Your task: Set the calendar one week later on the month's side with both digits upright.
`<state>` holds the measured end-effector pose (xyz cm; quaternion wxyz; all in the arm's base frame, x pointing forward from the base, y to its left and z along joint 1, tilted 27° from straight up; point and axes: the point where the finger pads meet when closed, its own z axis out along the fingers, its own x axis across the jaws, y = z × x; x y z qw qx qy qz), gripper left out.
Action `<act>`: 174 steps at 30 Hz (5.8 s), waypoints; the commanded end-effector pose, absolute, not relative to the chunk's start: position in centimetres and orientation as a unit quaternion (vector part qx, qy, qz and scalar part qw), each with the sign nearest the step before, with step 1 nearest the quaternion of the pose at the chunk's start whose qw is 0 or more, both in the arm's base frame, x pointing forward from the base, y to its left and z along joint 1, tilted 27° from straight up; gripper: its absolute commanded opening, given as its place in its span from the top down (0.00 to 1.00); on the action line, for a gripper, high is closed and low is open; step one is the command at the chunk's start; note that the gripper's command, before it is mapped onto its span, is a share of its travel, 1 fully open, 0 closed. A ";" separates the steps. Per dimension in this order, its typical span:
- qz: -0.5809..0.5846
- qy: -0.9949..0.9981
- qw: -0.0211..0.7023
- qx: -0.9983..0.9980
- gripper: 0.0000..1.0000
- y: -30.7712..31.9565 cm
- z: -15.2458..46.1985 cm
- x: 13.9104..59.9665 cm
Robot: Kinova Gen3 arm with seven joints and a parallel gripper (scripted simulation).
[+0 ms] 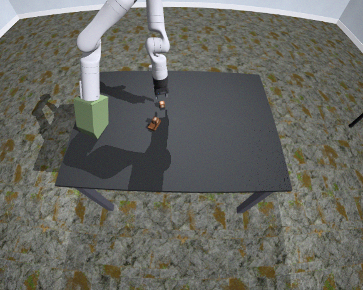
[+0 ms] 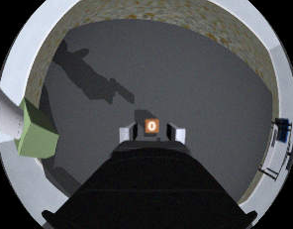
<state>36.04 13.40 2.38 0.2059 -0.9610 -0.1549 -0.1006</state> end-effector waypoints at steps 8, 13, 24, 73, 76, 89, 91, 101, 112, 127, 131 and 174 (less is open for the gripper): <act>-0.101 -0.155 0.206 -0.961 0.00 13.4 2.4 36.1; -0.101 -0.154 0.206 -0.961 0.00 13.4 2.4 36.1; -0.096 -0.128 0.208 -0.965 0.00 13.5 2.5 36.1; 0.057 0.509 0.222 -0.830 0.00 13.1 3.2 35.9; 0.063 0.532 0.221 -0.815 0.00 13.1 3.2 35.8; 0.072 0.565 0.218 -0.792 0.00 12.9 3.2 35.7; 0.072 0.566 0.218 -0.792 0.00 12.9 3.2 35.7; 0.072 0.566 0.218 -0.792 0.13 12.9 3.2 35.7; 0.072 0.566 0.218 -0.792 0.13 12.9 3.2 35.7; 0.072 0.566 0.218 -0.792 0.13 12.9 3.2 35.7; 0.072 0.566 0.218 -0.792 0.13 12.9 3.2 35.7; 0.073 0.566 0.218 -0.792 0.13 14.7 -0.4 36.4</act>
